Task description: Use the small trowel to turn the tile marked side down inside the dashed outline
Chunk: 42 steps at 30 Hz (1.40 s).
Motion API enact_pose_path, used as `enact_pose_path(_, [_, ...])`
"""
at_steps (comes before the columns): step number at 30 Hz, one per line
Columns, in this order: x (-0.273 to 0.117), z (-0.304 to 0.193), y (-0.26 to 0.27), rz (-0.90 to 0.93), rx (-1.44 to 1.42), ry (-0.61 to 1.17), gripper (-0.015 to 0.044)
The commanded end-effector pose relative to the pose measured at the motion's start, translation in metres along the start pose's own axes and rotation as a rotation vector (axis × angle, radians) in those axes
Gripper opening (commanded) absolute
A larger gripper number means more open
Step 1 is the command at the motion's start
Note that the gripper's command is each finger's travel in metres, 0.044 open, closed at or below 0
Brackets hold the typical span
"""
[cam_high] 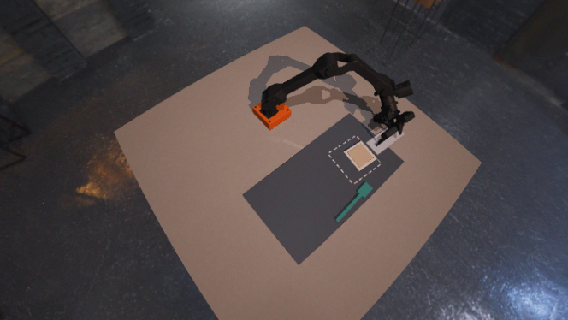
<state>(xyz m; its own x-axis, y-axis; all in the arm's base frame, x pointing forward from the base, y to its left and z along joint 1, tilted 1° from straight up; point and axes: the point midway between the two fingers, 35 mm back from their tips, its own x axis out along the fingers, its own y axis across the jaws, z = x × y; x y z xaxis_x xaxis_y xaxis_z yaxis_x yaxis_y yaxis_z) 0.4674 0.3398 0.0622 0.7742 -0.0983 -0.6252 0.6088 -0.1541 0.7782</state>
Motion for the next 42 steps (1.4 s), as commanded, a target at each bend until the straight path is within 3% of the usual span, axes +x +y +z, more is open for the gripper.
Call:
enact_pose_path(1, [0.001, 0.004, 0.000, 0.005, 0.005, -0.004, 0.0000])
enact_pose_path(26, [0.001, 0.032, 0.000, 0.006, 0.003, -0.005, 0.0000])
enact_pose_path(42, [-0.021, -0.005, 0.026, 0.006, 0.005, -0.003, 0.0000])
